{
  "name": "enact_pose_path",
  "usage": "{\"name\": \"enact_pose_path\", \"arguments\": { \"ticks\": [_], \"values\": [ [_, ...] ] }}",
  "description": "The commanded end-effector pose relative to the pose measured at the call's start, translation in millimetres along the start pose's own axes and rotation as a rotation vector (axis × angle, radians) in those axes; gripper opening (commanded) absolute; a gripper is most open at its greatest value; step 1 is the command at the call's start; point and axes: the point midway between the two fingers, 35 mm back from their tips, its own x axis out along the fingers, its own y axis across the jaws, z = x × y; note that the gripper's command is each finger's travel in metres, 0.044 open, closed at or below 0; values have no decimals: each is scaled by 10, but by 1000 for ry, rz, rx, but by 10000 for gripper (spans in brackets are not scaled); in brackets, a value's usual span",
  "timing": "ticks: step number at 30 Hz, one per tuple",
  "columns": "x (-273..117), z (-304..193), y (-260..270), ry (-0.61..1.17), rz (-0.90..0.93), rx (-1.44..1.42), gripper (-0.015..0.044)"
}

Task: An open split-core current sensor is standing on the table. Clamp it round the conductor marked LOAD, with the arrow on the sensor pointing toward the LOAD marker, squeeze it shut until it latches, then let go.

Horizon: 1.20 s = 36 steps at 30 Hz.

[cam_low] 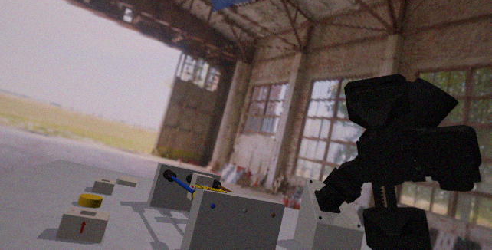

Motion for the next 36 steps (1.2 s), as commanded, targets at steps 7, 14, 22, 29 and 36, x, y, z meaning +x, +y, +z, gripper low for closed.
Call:
{"name": "enact_pose_path", "arguments": {
  "ticks": [7, 14, 22, 29, 36],
  "values": [
    [-911, -1104, -794, 342, -223, 280, 440],
    [-1867, -1695, -1162, 538, -498, 508, 440],
    [-2224, -1849, -1230, 588, -612, 587, 440],
    [-2201, -2491, -766, 906, -242, 748, 440],
    [-2395, -2797, -280, 1072, 161, 1177, 440]
  ]
}}
